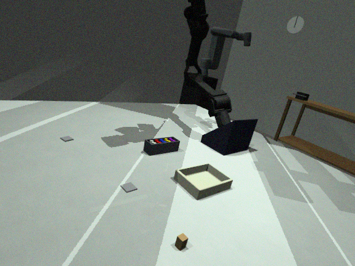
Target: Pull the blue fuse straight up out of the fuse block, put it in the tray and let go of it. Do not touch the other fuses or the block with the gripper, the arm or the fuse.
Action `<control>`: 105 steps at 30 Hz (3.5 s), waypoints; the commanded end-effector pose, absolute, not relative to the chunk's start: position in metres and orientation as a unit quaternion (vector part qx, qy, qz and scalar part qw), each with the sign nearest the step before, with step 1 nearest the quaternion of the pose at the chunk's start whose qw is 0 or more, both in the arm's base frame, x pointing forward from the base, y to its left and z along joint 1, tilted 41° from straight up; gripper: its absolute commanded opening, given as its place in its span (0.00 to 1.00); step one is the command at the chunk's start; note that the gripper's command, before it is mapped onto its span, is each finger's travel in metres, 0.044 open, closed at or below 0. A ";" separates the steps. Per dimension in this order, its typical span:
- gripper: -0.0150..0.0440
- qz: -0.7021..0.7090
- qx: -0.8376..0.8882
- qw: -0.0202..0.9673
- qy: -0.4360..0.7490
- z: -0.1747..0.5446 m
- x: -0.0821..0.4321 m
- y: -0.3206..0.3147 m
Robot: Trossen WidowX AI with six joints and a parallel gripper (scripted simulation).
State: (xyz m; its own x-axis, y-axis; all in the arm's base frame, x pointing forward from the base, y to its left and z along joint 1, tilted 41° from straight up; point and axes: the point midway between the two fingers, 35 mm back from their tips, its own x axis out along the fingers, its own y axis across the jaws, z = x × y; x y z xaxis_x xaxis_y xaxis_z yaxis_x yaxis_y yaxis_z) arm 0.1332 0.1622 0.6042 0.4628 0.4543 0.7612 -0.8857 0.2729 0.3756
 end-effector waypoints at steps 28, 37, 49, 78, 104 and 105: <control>0.38 -0.165 0.457 0.843 0.229 0.224 0.378 0.112; 0.38 -0.445 0.425 0.739 0.275 0.113 0.350 0.019; 0.38 -0.692 0.323 0.591 0.259 0.051 0.272 -0.067; 0.38 -0.692 0.323 0.591 0.259 0.031 0.269 -0.080; 0.38 -0.692 0.322 0.591 0.259 0.023 0.268 -0.087; 0.38 -0.692 0.322 0.591 0.259 0.022 0.268 -0.088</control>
